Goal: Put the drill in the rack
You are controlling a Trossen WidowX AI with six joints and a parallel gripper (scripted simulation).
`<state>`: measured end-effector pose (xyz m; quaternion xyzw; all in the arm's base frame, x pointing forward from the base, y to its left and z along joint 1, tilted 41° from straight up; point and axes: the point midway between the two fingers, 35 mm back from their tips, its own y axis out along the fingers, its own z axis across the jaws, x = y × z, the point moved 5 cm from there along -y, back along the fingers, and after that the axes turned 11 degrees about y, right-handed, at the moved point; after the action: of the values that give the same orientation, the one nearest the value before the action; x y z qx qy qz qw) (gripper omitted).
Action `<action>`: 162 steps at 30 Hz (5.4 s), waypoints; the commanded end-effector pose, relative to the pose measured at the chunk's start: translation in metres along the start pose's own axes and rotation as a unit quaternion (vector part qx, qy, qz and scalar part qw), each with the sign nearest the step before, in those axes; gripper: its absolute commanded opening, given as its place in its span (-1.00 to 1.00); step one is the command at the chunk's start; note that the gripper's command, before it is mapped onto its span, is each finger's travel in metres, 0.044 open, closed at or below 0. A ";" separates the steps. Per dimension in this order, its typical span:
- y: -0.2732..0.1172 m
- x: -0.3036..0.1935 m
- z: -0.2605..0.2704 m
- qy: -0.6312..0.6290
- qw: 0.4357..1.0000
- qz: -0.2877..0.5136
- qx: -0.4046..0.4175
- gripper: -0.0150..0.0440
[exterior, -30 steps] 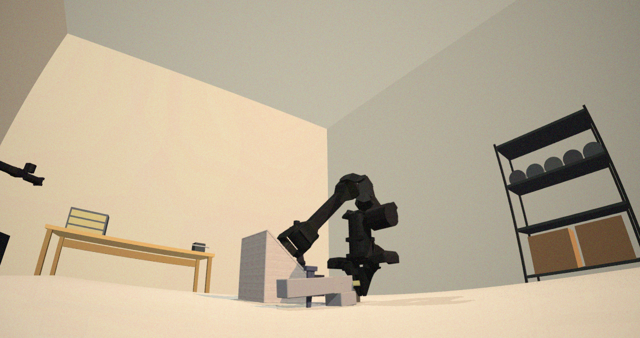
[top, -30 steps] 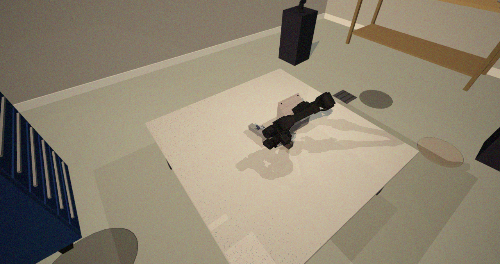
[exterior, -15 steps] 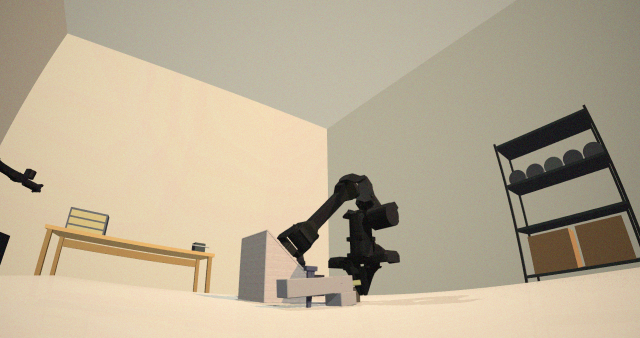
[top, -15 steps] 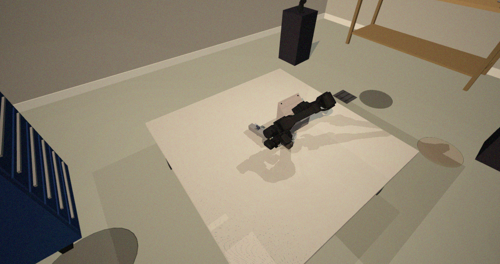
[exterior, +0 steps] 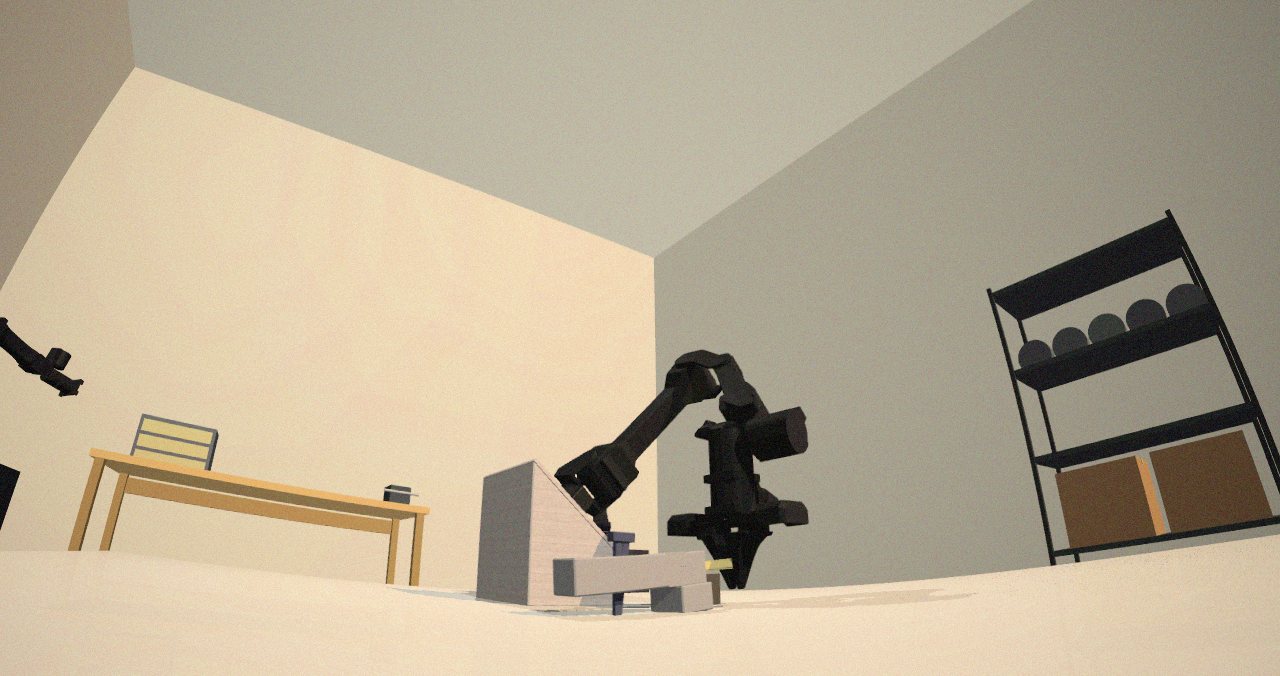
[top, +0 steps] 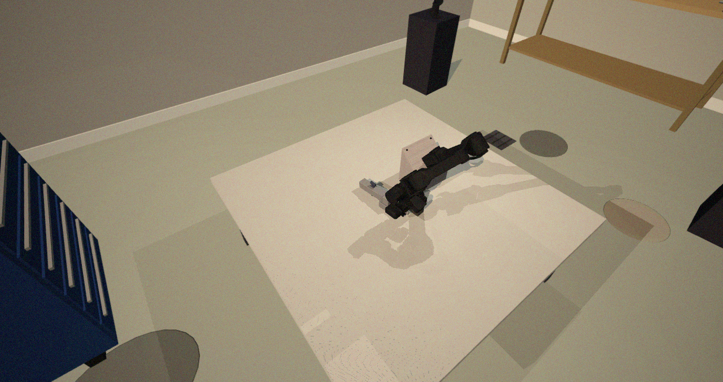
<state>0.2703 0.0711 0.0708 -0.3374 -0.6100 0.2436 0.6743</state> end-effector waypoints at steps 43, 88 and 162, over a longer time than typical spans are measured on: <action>-0.014 0.041 0.010 0.000 1.000 0.001 -0.001 -0.49; -0.037 0.036 0.012 0.000 1.000 0.002 -0.001 -0.49; -0.038 0.038 0.079 0.001 1.000 0.002 0.000 -0.49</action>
<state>0.2006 0.0853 0.1293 -0.3372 -0.6109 0.2431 0.6738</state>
